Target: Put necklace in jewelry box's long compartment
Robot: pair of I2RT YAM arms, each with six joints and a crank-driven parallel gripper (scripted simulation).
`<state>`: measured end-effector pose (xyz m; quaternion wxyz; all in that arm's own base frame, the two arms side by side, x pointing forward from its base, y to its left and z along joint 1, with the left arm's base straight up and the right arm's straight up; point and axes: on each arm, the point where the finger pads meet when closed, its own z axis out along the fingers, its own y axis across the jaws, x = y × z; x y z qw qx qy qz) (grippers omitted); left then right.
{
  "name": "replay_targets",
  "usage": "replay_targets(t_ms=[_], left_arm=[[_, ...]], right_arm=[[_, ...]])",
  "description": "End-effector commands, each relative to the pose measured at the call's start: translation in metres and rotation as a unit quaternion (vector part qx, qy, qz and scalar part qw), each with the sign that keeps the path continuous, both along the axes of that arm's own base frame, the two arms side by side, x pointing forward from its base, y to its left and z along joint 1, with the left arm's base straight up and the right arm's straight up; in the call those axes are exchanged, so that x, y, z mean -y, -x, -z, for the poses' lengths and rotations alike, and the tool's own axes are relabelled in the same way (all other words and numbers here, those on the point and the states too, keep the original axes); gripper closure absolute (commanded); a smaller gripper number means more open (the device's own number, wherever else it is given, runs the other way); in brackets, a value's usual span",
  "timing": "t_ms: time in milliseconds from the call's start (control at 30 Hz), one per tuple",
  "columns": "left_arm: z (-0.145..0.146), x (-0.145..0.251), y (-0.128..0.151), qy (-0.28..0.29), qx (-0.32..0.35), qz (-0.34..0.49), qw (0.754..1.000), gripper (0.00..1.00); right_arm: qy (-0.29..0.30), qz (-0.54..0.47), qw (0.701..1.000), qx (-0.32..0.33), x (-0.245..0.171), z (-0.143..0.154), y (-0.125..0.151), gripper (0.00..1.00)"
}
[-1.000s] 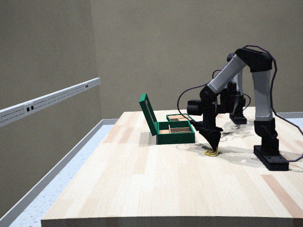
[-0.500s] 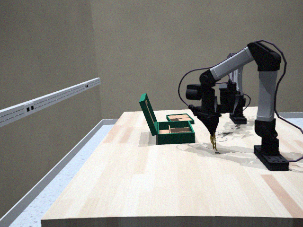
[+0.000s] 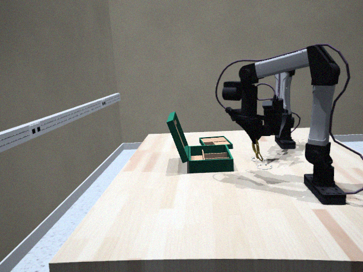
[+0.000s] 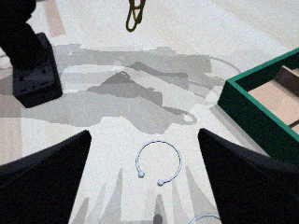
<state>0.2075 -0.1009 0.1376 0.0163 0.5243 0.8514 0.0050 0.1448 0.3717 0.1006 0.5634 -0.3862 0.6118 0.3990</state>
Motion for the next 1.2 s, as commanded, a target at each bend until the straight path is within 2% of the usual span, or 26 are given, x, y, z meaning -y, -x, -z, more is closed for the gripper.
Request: replay_targets(t_ms=[0,400,867,1167], left_arm=[[-0.018,-0.004,0.006,-0.006,-0.019,-0.001,1.000,1.00],[-0.029,-0.001,0.002,-0.006,-0.005,-0.006,1.000,1.00],[-0.037,0.015,-0.015,-0.020,0.036,0.005,0.999,1.00],[-0.050,0.039,-0.038,-0.034,0.095,0.021,0.995,1.00]], right_arm=[[-0.014,-0.001,1.000,0.004,-0.003,-0.008,0.001,0.00],[0.006,0.010,1.000,0.001,0.005,-0.002,-0.002,0.00],[0.004,0.035,0.999,0.007,0.022,-0.023,-0.011,0.00],[0.000,0.053,0.999,0.013,0.034,-0.042,-0.018,0.00]])
